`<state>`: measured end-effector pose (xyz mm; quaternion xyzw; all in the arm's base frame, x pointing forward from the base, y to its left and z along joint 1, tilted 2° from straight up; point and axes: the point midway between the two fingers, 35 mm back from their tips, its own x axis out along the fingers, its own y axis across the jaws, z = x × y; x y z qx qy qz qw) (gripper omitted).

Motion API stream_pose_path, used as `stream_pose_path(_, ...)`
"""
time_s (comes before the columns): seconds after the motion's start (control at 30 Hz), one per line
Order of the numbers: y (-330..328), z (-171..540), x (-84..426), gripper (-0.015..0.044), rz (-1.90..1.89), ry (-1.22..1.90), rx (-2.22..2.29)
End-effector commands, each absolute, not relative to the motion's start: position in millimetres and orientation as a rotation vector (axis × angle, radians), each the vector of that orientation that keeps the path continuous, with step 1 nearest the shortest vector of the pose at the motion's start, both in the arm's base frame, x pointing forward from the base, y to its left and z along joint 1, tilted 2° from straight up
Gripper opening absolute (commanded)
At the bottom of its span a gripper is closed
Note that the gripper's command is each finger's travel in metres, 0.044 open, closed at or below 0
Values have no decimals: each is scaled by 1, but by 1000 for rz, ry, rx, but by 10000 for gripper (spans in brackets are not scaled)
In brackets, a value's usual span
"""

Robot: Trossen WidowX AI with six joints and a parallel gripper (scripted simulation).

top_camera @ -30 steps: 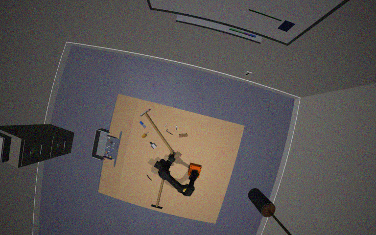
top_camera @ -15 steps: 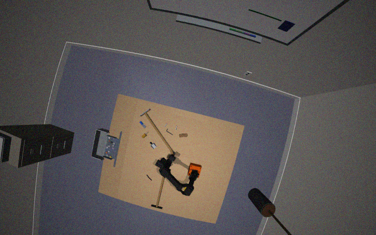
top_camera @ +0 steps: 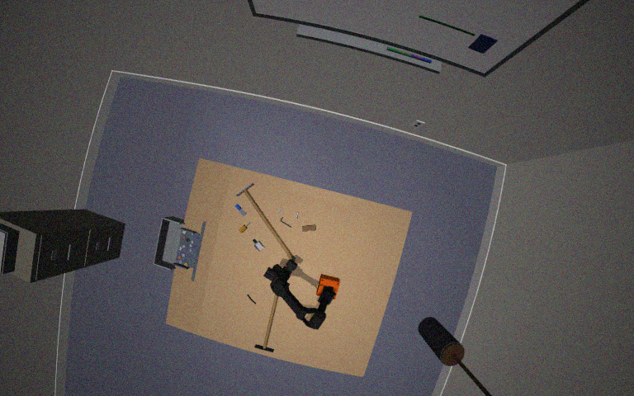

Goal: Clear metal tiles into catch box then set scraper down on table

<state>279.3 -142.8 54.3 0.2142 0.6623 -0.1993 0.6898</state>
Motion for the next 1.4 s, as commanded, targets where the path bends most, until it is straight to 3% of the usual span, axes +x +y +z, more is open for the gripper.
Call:
stream_pose_path(0.0, -146, 52, 278, 0, -444, 1480, 481)
stream_pose_path(1.37, -205, 51, 253, 0, -449, 1481, 476)
